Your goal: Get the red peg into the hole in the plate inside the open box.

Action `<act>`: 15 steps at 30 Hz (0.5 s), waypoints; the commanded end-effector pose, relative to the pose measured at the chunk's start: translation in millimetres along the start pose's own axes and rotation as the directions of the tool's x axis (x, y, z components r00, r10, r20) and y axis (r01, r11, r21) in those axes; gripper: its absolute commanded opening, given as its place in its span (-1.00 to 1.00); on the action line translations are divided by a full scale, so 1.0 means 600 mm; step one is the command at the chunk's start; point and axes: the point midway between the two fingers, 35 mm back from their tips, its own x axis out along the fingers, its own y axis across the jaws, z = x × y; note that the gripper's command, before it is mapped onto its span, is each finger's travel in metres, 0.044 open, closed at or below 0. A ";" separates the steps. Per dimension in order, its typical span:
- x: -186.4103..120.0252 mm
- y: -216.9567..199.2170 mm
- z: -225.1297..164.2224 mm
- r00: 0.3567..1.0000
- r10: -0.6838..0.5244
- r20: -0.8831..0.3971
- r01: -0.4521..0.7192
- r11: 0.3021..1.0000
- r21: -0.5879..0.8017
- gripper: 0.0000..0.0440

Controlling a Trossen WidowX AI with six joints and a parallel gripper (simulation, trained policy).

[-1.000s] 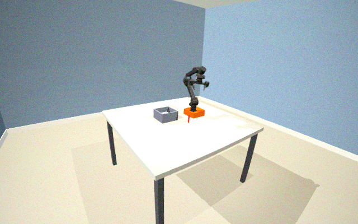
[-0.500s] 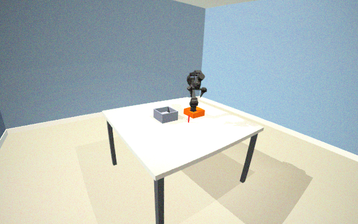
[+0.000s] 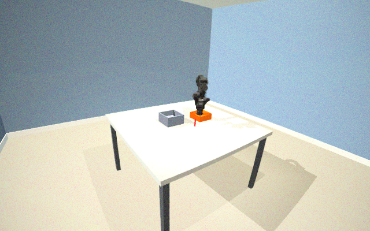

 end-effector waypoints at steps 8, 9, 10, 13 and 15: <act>0.076 -0.030 -0.020 0.970 -0.150 -0.189 0.195 0.949 0.248 1.00; 0.083 -0.032 -0.022 0.966 -0.160 -0.204 0.213 0.939 0.269 1.00; 0.090 -0.034 -0.023 0.961 -0.169 -0.218 0.229 0.929 0.290 1.00; 0.112 -0.038 -0.026 0.948 -0.192 -0.252 0.274 0.899 0.342 1.00; 0.127 -0.040 -0.028 0.940 -0.205 -0.271 0.298 0.880 0.371 1.00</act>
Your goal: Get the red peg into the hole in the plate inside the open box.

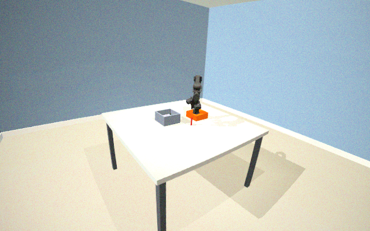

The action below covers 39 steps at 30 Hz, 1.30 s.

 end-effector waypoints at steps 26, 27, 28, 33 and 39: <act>0.188 0.015 0.015 0.992 -0.123 -0.018 0.125 0.973 0.193 0.85; 0.193 0.015 0.014 0.992 -0.126 -0.019 0.128 0.973 0.193 0.74; 0.198 0.014 0.014 0.991 -0.130 -0.020 0.131 0.972 0.193 0.62; 0.217 0.010 0.011 0.988 -0.154 -0.030 0.157 0.968 0.195 0.03; 0.223 0.002 0.009 0.980 -0.194 -0.047 0.199 0.960 0.199 -0.68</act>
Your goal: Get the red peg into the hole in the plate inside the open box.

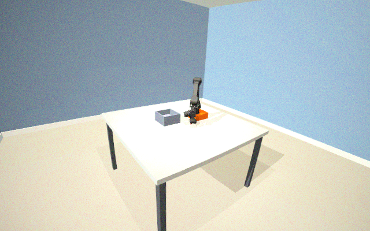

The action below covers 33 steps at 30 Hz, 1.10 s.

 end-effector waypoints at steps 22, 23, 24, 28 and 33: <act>-0.110 -0.042 0.092 0.985 -0.052 0.167 0.045 0.998 0.041 -1.00; -0.117 -0.043 0.098 0.983 -0.049 0.174 0.041 0.998 0.048 -1.00; -0.124 -0.044 0.104 0.982 -0.047 0.182 0.037 0.998 0.057 -1.00; -0.150 -0.052 0.129 0.977 -0.045 0.208 0.024 0.995 0.102 -1.00; -0.167 -0.065 0.163 0.972 -0.048 0.228 0.009 0.985 0.170 -1.00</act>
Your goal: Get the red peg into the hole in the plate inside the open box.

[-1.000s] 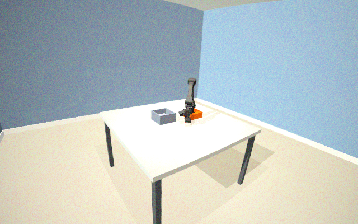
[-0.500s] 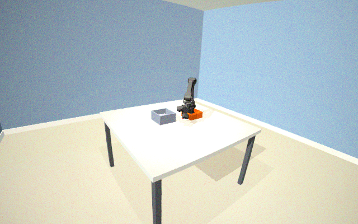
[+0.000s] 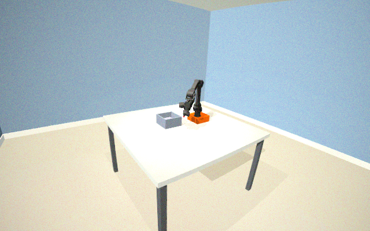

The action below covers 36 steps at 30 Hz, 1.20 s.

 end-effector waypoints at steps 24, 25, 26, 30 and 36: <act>0.058 -0.035 0.177 1.000 0.004 0.019 -0.008 0.976 0.216 -1.00; 0.063 -0.036 0.182 1.000 0.006 0.017 -0.010 0.976 0.216 -1.00; 0.067 -0.036 0.187 1.000 0.009 0.015 -0.012 0.977 0.215 -1.00; 0.086 -0.039 0.206 1.000 0.022 0.003 -0.022 0.979 0.204 -1.00; 0.115 -0.038 0.225 0.999 0.047 -0.015 -0.043 0.984 0.172 -1.00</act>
